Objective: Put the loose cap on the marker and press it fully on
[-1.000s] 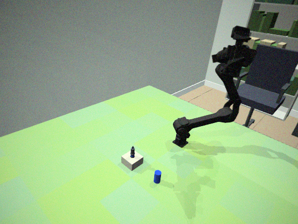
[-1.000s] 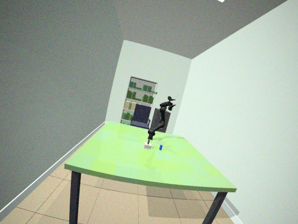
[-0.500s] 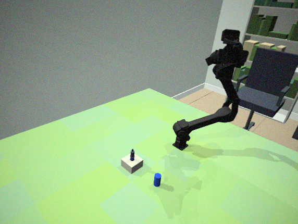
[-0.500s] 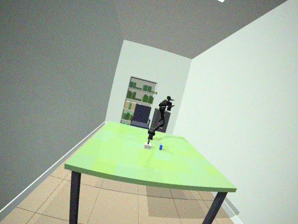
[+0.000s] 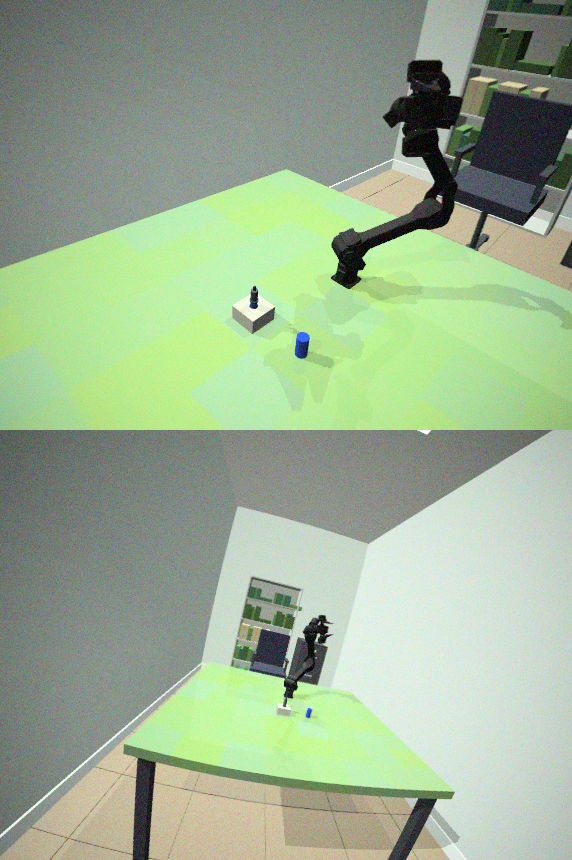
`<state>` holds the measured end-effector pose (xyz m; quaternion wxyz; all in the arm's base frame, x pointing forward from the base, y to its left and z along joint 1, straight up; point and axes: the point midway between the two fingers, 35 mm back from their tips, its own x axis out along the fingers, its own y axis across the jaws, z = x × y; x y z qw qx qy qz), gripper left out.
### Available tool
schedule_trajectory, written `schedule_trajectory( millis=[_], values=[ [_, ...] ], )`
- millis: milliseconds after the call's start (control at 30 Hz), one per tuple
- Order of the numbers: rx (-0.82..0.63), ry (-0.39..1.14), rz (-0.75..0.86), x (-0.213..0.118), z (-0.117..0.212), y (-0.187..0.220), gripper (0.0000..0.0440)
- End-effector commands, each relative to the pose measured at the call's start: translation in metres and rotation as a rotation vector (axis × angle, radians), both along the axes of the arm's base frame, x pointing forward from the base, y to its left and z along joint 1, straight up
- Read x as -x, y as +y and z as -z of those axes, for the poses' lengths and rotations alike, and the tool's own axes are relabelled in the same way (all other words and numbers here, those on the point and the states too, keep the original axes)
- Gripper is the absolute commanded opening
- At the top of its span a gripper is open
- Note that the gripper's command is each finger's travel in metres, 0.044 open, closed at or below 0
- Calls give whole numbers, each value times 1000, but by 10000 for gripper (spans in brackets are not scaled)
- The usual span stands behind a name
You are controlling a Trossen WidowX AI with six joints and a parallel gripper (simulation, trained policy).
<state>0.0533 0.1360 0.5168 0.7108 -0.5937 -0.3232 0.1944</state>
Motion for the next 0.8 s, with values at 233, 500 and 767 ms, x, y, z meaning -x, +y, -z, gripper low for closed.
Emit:
schedule_trajectory(
  millis=[233, 500, 767],
  values=[
    [-6, 90, -25, -18, 11, -11, 324],
    [-17, 155, -41, -31, 19, -19, 324],
    [-29, 219, -58, -44, 28, -26, 324]
  ],
)
